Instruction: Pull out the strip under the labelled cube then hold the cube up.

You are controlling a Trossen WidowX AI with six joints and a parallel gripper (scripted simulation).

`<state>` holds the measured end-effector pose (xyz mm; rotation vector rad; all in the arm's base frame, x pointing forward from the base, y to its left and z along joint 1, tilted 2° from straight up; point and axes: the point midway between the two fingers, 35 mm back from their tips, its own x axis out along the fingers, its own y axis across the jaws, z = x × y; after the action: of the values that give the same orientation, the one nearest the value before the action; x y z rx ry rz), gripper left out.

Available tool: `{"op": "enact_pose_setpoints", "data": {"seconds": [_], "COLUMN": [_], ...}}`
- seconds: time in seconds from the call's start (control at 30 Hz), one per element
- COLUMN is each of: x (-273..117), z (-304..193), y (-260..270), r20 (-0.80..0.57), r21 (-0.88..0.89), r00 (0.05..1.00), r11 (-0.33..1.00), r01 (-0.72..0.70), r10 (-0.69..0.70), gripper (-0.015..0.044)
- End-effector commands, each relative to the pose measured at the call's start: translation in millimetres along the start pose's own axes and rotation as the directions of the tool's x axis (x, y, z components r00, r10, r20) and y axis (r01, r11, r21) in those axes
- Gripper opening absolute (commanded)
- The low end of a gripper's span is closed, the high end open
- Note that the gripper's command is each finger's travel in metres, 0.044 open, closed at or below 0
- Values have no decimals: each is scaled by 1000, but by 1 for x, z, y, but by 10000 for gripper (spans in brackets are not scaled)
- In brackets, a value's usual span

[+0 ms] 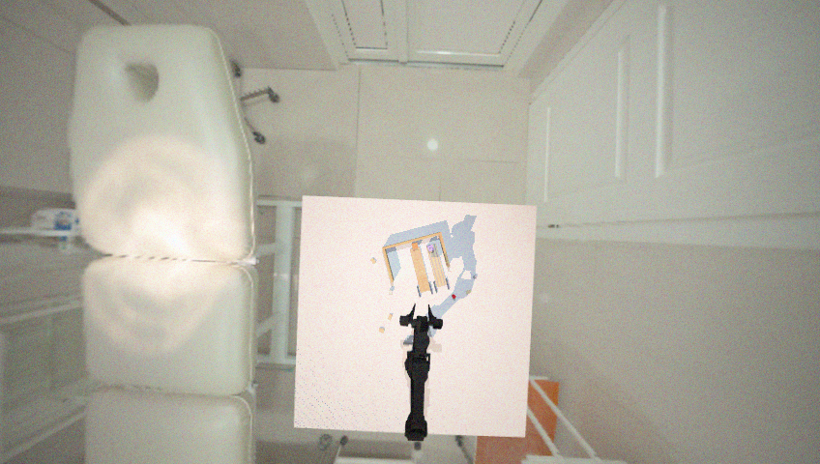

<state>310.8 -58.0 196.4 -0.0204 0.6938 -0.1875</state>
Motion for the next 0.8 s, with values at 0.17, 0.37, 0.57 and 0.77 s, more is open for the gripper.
{"op": "enact_pose_setpoints", "data": {"seconds": [0.17,0.37,0.57,0.77], "x": [47,88,126,146], "z": [20,17,0,-14], "y": [-33,-63,-89,-100], "r20": [-291,-500,-667,-743], "r21": [-131,-195,-205,-189], "r00": [956,866,745,668], "r11": [991,977,959,945], "r01": [-8,-85,-198,-266], "r10": [-31,-24,11,40], "gripper": [85,0,0,0]}}
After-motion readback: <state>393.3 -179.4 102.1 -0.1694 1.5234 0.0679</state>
